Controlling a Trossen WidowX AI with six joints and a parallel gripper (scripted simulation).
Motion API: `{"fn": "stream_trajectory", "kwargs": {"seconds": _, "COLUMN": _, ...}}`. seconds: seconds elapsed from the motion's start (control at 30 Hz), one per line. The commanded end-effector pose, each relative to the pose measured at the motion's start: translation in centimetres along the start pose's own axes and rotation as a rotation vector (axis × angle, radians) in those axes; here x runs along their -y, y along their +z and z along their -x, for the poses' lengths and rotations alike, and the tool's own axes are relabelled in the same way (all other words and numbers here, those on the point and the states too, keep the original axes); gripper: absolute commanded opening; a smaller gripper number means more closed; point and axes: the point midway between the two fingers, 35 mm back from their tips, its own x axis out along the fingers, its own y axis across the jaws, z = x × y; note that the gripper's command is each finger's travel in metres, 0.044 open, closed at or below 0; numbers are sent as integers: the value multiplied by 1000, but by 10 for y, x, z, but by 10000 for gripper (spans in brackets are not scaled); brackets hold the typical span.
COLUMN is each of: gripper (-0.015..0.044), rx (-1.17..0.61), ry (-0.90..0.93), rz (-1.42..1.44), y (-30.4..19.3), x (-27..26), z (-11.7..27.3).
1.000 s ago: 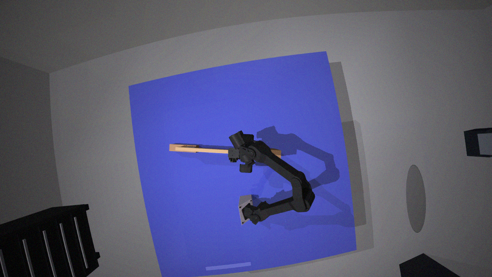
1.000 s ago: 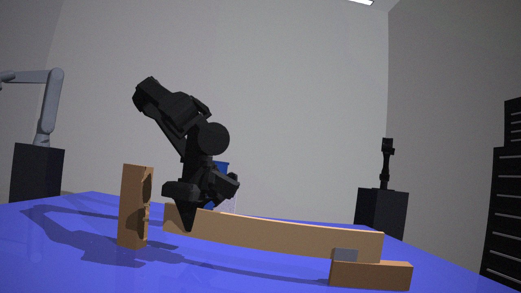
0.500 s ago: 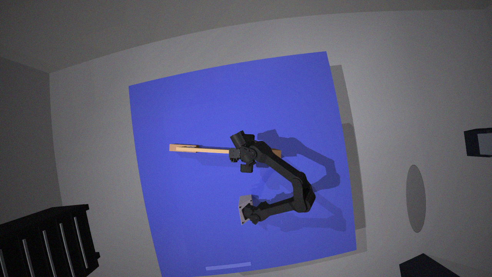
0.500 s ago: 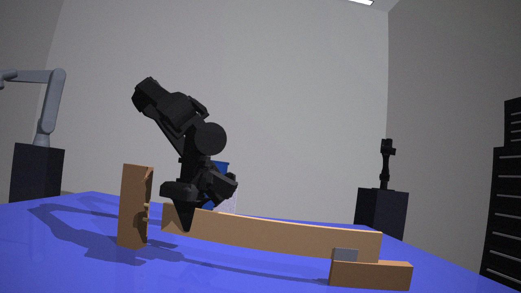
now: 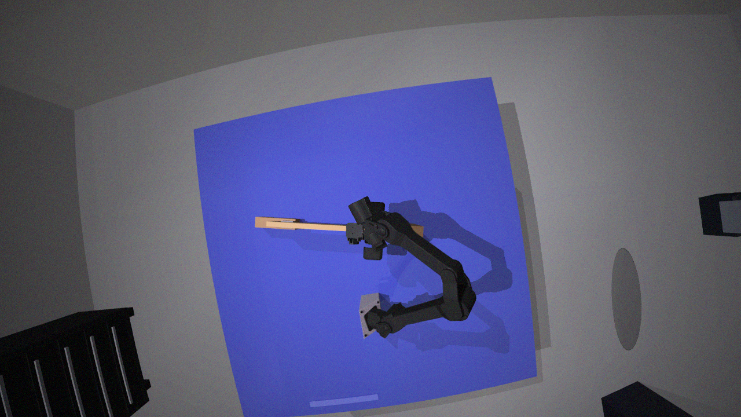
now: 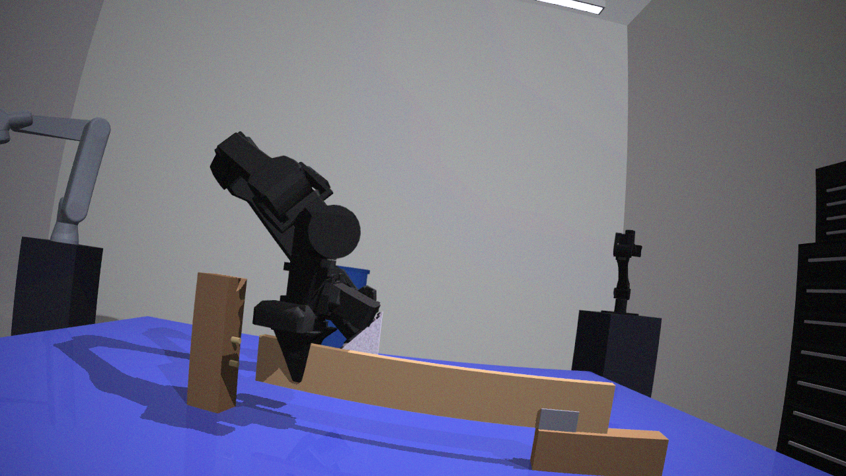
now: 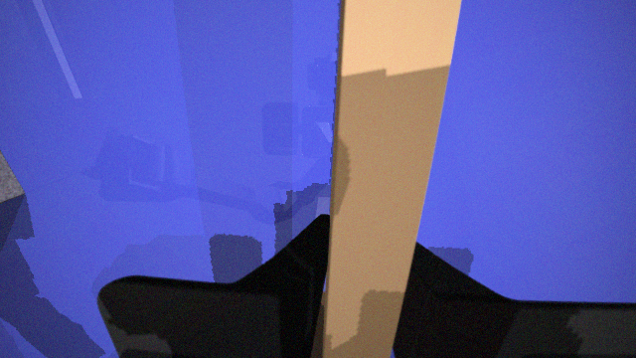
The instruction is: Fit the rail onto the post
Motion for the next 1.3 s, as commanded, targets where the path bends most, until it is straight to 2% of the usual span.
{"fn": "stream_trajectory", "kwargs": {"seconds": 0.0, "gripper": 0, "rx": 4, "ry": -6, "rz": 3, "y": -2, "x": 0, "z": 3}}
{"fn": "stream_trajectory", "kwargs": {"seconds": 1.27, "gripper": 0, "rx": 4, "ry": -6, "rz": 3, "y": -14, "x": 0, "z": 2}}
